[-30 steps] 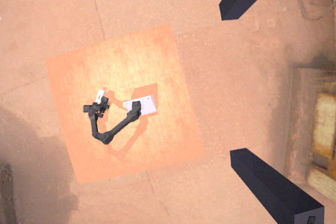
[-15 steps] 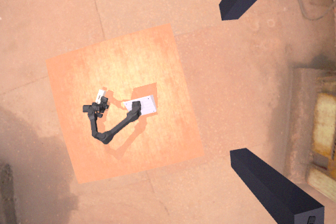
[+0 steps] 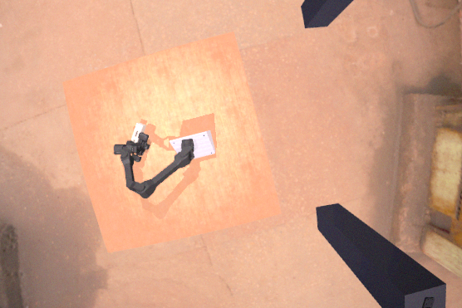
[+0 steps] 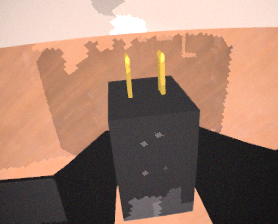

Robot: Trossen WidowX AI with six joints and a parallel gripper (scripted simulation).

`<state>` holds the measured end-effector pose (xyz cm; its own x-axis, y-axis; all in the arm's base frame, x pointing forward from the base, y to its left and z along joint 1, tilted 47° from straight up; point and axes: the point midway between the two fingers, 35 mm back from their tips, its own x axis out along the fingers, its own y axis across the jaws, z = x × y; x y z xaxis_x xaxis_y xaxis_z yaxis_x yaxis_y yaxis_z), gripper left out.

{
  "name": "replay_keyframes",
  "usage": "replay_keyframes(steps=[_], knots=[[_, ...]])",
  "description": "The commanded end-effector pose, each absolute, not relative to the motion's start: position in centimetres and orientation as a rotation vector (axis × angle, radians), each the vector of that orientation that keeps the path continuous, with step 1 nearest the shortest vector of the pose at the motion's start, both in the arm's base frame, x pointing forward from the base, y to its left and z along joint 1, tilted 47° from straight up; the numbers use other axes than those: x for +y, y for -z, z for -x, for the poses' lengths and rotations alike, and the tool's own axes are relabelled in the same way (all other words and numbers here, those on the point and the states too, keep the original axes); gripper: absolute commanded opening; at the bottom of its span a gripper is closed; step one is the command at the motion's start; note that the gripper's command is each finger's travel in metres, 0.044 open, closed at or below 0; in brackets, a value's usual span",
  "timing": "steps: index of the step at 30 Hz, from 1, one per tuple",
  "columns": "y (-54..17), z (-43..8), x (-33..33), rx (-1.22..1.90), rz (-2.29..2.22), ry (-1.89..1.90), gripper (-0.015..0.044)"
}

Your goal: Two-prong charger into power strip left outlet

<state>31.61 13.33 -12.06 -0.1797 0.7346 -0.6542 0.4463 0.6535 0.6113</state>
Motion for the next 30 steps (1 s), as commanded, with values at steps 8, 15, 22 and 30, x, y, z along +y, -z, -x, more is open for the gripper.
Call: replay_keyframes(steps=[8, 15, 22, 30], knots=[[12.06, -31.84, 13.14, 1.818, -0.951, -0.34, 0.0], [12.11, -31.97, 13.1, 1.818, -0.951, -0.34, 0.0], [12.16, -32.1, 13.07, 1.818, -0.951, -0.34, 0.0], [12.23, -32.24, 13.02, 1.818, -0.951, -0.34, 0.0]])
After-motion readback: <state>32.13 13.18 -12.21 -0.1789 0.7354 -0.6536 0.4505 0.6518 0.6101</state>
